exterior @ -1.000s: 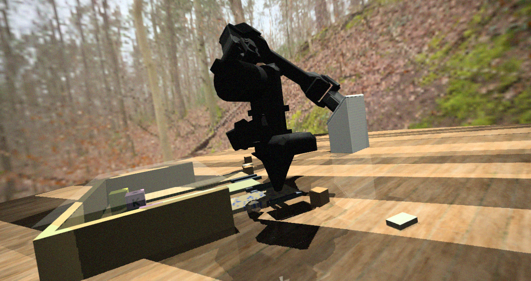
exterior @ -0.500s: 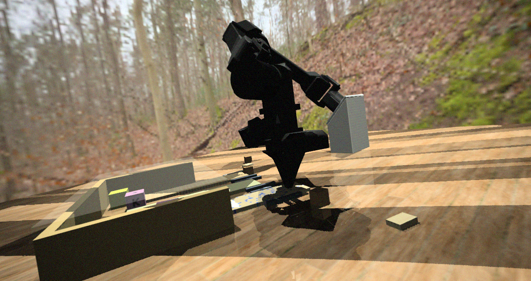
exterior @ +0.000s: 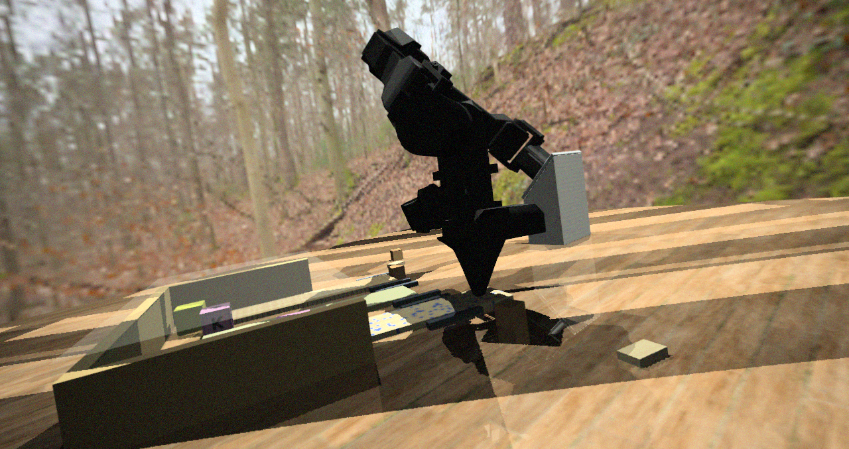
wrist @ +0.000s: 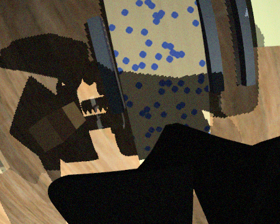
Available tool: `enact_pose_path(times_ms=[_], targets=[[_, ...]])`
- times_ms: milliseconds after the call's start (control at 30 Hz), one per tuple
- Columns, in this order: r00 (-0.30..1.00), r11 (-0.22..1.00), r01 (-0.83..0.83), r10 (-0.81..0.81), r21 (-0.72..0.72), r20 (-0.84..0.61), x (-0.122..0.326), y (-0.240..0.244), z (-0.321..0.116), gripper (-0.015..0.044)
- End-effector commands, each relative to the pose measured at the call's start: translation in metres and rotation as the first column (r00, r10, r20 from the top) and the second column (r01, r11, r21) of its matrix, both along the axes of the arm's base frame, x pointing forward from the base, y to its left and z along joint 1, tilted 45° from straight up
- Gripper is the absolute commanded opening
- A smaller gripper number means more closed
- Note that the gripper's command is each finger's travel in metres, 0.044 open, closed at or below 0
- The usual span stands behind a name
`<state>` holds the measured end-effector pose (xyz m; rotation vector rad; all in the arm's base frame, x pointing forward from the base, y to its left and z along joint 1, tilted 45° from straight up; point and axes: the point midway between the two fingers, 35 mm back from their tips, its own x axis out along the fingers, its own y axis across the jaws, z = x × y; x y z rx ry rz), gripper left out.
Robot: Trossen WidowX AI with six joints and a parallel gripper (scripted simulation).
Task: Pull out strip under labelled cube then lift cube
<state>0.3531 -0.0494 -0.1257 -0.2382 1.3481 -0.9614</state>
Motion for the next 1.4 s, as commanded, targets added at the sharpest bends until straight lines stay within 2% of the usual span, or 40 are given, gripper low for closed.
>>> enact_pose_path(times_ms=[0,1367], targets=[[1.000,1.000,0.010,-0.010,0.006,-0.017,-0.011,0.000,-0.005,0.0000],[1.000,1.000,0.010,-0.010,0.008,-0.020,-0.068,0.023,-0.019,0.0000]])
